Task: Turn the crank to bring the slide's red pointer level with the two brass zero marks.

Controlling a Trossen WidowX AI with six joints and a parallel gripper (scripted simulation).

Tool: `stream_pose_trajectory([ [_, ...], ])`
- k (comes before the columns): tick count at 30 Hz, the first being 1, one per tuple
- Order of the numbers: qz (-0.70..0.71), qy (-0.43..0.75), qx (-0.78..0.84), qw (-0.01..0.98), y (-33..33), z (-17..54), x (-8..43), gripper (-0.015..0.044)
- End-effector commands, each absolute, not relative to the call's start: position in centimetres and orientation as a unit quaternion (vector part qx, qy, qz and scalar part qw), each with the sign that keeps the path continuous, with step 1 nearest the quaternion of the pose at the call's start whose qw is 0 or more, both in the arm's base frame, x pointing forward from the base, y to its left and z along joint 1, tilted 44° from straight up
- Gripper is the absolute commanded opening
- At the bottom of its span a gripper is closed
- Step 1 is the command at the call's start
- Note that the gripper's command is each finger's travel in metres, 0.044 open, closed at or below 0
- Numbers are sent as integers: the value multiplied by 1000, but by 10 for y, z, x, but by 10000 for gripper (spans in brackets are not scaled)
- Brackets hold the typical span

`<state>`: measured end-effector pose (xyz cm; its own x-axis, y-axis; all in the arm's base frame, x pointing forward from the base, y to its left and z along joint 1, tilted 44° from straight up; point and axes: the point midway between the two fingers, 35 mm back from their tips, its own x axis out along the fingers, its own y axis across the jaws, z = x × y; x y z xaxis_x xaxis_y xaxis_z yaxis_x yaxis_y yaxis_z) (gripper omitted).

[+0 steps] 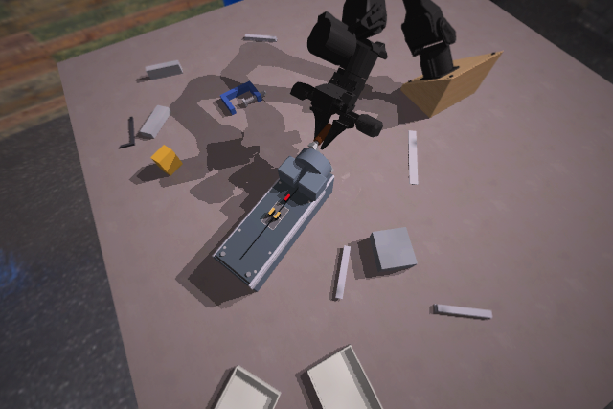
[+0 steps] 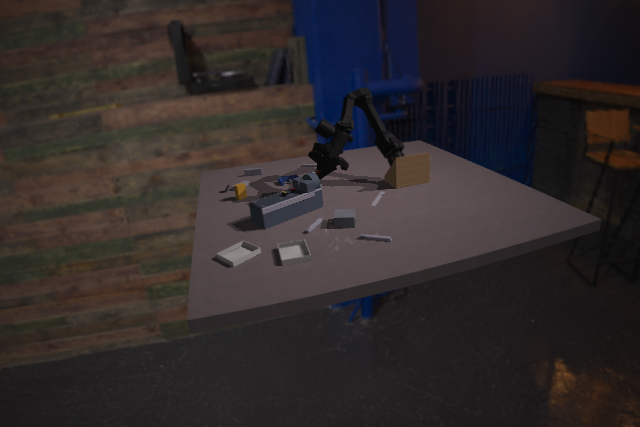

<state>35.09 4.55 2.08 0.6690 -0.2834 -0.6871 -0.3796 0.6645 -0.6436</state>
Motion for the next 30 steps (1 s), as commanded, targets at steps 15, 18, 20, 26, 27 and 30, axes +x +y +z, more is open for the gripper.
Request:
stream_pose_trajectory([
  [15,29,406,-408,817,45,21,351,0],
  [18,29,406,-408,817,45,21,351,26],
  [20,29,406,-408,817,45,21,351,79],
  [26,29,406,-408,817,45,21,351,236],
  [27,29,406,-408,817,45,21,351,262],
  [30,29,406,-408,817,45,21,351,341],
])
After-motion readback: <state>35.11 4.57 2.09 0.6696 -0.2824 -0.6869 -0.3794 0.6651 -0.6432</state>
